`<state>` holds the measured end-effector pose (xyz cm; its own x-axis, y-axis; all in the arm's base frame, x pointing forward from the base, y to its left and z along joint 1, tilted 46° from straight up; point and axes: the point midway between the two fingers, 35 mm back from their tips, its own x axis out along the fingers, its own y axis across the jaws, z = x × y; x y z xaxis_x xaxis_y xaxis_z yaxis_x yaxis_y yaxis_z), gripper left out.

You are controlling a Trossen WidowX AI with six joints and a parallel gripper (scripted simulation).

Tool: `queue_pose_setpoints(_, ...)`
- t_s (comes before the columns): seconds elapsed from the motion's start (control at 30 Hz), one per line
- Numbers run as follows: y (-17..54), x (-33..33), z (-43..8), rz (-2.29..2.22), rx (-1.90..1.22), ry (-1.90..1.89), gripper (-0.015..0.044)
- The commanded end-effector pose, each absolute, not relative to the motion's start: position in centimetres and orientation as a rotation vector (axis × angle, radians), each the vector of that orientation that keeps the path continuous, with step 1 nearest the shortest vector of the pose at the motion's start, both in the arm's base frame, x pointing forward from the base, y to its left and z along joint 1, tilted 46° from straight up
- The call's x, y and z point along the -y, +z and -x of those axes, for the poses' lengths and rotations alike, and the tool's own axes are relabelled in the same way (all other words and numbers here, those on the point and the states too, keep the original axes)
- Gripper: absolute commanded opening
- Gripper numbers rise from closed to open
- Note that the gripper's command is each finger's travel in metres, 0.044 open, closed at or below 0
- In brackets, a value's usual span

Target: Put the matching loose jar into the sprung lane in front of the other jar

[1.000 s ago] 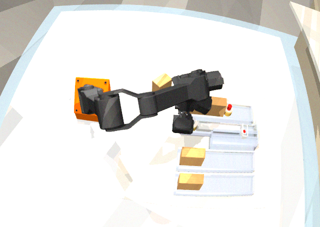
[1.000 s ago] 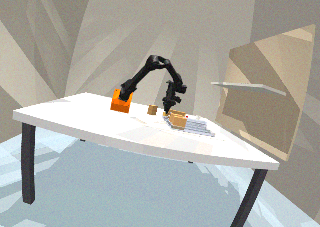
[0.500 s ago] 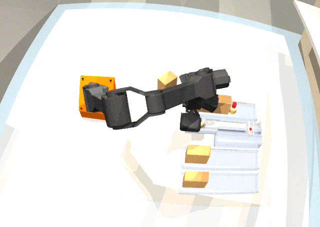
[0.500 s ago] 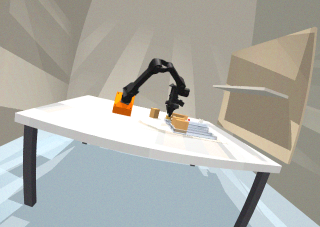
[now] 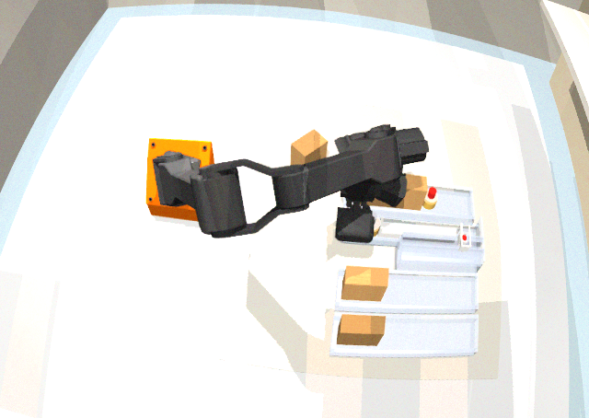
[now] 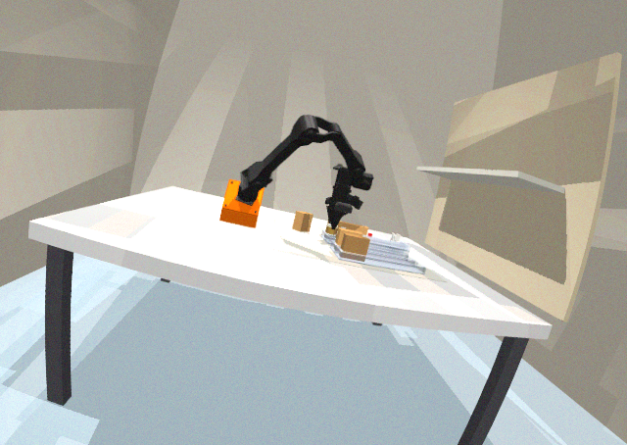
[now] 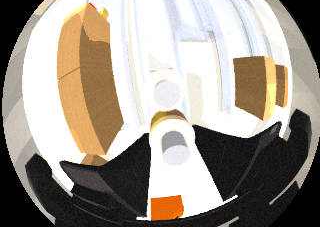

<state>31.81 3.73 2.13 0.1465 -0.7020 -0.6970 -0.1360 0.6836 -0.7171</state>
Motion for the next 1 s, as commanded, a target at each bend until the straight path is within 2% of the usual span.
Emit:
queue_pose_setpoints(0.0, 2.2, -3.9, -32.5, 0.761, -1.377, -0.469, 0.0)
queue_pose_setpoints(0.97, 2.3, -4.3, -33.5, 0.761, -1.377, -0.469, 0.0)
